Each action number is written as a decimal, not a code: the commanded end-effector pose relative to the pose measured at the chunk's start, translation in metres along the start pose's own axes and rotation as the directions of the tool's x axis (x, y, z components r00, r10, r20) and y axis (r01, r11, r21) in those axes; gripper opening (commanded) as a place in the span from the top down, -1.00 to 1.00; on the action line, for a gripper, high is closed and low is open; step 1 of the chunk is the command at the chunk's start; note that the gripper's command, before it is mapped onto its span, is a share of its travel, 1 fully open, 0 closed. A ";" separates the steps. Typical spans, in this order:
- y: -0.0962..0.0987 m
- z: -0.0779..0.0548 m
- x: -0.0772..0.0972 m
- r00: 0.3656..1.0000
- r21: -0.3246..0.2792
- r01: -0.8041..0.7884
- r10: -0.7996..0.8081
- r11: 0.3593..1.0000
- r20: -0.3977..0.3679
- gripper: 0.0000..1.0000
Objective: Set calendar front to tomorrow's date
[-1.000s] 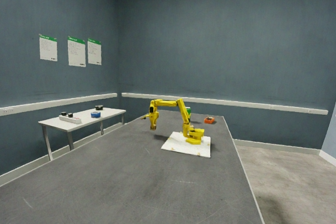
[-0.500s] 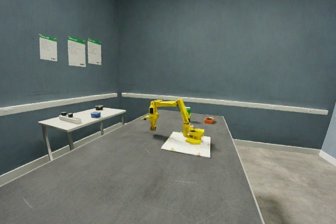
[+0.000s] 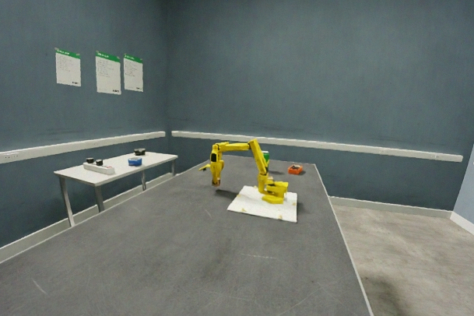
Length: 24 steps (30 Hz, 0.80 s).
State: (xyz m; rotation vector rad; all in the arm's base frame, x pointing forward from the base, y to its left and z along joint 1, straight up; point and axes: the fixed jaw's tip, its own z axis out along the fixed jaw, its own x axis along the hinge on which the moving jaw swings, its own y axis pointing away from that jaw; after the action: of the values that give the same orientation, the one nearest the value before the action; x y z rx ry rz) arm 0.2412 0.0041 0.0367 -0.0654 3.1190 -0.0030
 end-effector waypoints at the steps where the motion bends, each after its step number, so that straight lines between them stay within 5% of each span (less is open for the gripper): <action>1: 0.002 0.004 0.003 1.000 -0.002 -0.004 0.004 1.000 -0.021 1.00; 24: 0.002 0.013 0.003 1.000 -0.002 -0.004 0.004 1.000 -0.021 1.00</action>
State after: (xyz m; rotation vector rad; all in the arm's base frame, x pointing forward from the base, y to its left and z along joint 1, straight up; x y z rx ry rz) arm 0.2410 0.0041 0.0290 -0.0654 3.1207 -0.0028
